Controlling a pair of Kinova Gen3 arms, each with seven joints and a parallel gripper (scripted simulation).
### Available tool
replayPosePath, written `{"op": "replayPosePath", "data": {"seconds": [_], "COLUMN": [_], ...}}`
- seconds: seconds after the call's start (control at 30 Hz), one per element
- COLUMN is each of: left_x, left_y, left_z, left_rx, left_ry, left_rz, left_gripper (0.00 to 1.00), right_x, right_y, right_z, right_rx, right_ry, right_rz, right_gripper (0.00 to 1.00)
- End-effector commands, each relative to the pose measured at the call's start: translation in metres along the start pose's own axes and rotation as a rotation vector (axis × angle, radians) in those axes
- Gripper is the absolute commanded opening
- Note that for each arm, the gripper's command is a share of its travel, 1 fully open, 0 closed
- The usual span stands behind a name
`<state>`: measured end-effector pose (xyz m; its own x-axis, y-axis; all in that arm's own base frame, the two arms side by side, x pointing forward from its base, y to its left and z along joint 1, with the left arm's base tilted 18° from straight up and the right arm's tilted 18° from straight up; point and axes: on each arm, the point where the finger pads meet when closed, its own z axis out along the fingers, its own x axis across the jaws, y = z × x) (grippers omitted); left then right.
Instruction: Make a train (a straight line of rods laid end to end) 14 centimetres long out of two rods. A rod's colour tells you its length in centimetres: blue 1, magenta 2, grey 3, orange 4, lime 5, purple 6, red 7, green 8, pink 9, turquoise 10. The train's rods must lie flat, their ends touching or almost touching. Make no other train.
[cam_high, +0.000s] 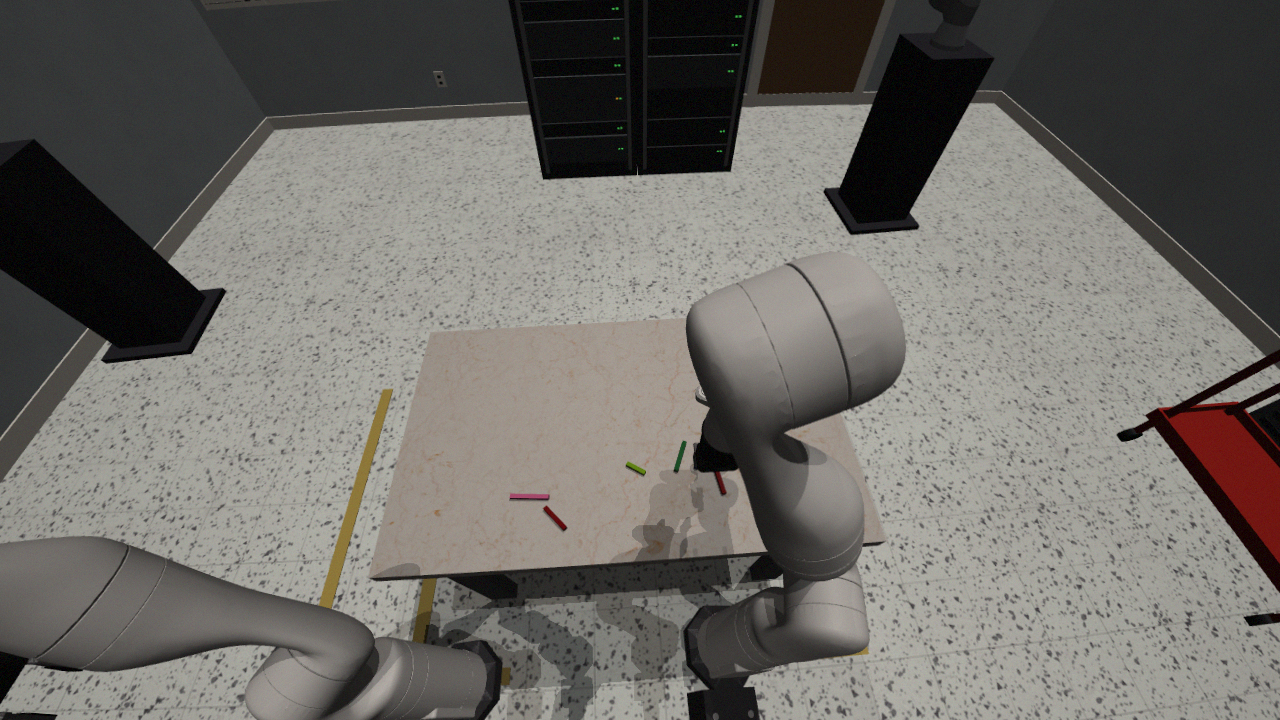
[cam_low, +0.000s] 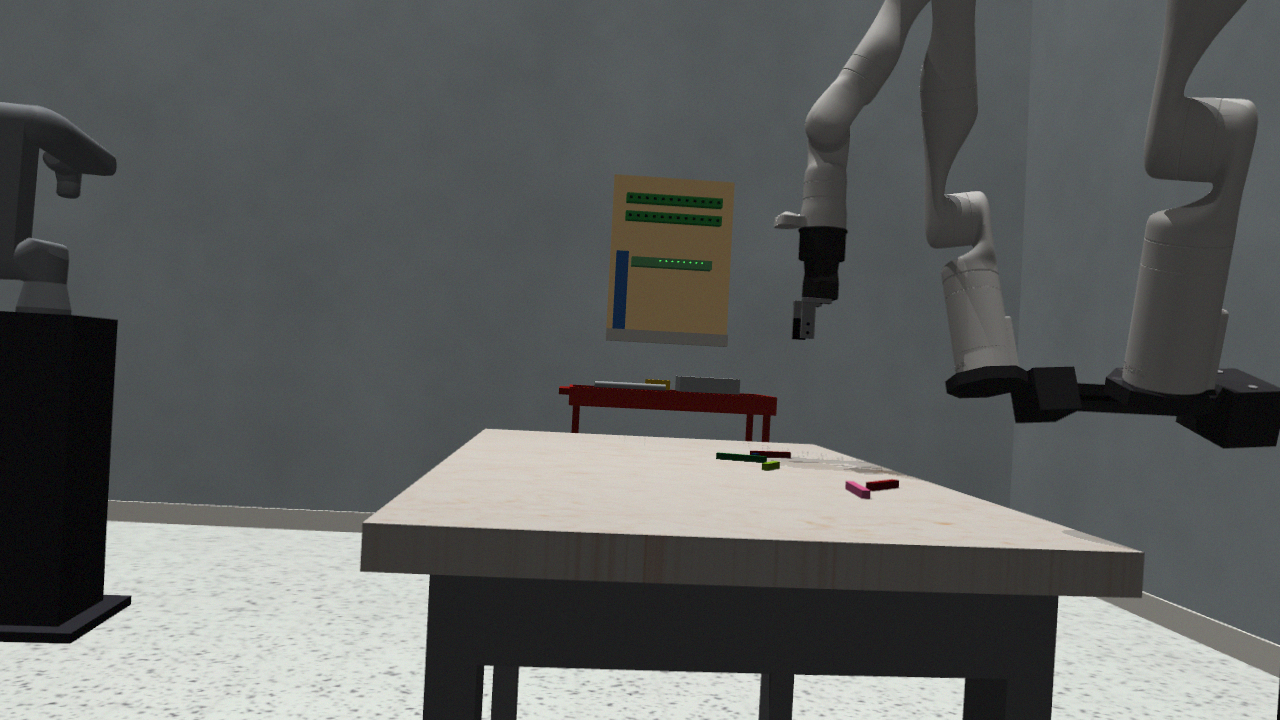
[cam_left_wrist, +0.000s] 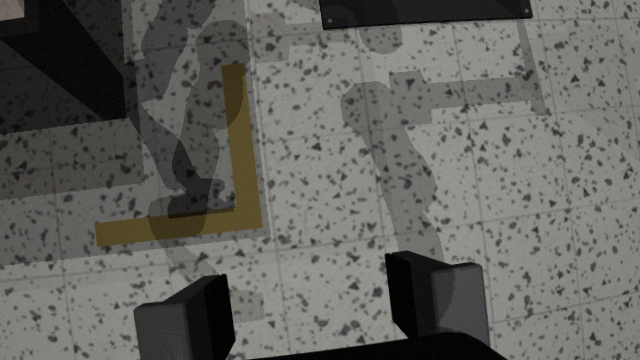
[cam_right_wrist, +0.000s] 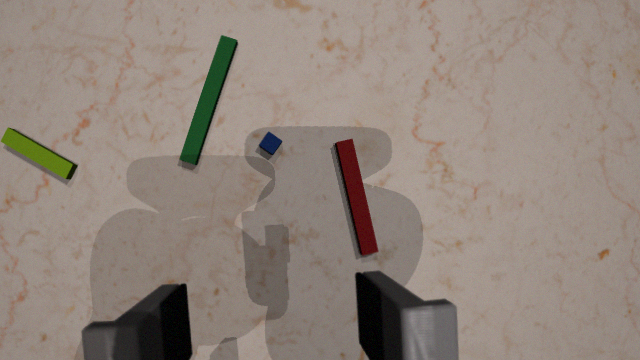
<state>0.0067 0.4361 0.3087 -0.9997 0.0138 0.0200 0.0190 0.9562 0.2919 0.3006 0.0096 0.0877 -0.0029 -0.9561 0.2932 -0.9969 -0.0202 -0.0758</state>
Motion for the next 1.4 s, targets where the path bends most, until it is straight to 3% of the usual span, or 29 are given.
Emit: {"op": "replayPosePath", "data": {"seconds": [0.0, 0.23, 0.47, 0.67, 0.73, 0.93, 1.07, 1.37], "left_x": [-0.001, -0.001, -0.001, -0.001, -0.001, -0.001, -0.001, -0.001], "left_y": [0.001, 0.001, 0.001, 0.001, 0.001, 0.001, 0.001, 0.001], "left_z": [0.000, 0.000, 0.000, 0.000, 0.000, 0.000, 0.000, 0.000], "left_rx": [-0.001, -0.001, -0.001, -0.001, -0.001, -0.001, -0.001, -0.001], "left_ry": [-0.004, -0.004, -0.004, -0.004, -0.004, -0.004, -0.004, -0.004], "left_rz": [0.002, 0.002, 0.002, 0.002, 0.002, 0.002, 0.002, 0.002], "left_gripper": [1.00, 1.00, 1.00, 1.00, 1.00, 1.00, 1.00, 1.00], "right_x": [0.000, -0.008, -0.041, -0.080, -0.080, -0.112, -0.119, -0.120], "right_y": [-0.004, -0.017, -0.042, -0.047, -0.047, -0.042, -0.040, -0.041], "right_z": [0.000, 0.011, 0.055, 0.100, 0.100, 0.133, 0.139, 0.137], "right_rx": [0.008, 0.020, 0.024, 0.014, 0.014, 0.007, 0.006, 0.009], "right_ry": [0.006, 0.031, 0.072, 0.054, 0.054, 0.014, 0.004, 0.001], "right_rz": [-0.025, -0.121, -0.420, -0.633, -0.633, -0.772, -0.797, -0.797], "right_gripper": [1.00, 1.00, 1.00, 1.00, 1.00, 1.00, 1.00, 1.00]}}
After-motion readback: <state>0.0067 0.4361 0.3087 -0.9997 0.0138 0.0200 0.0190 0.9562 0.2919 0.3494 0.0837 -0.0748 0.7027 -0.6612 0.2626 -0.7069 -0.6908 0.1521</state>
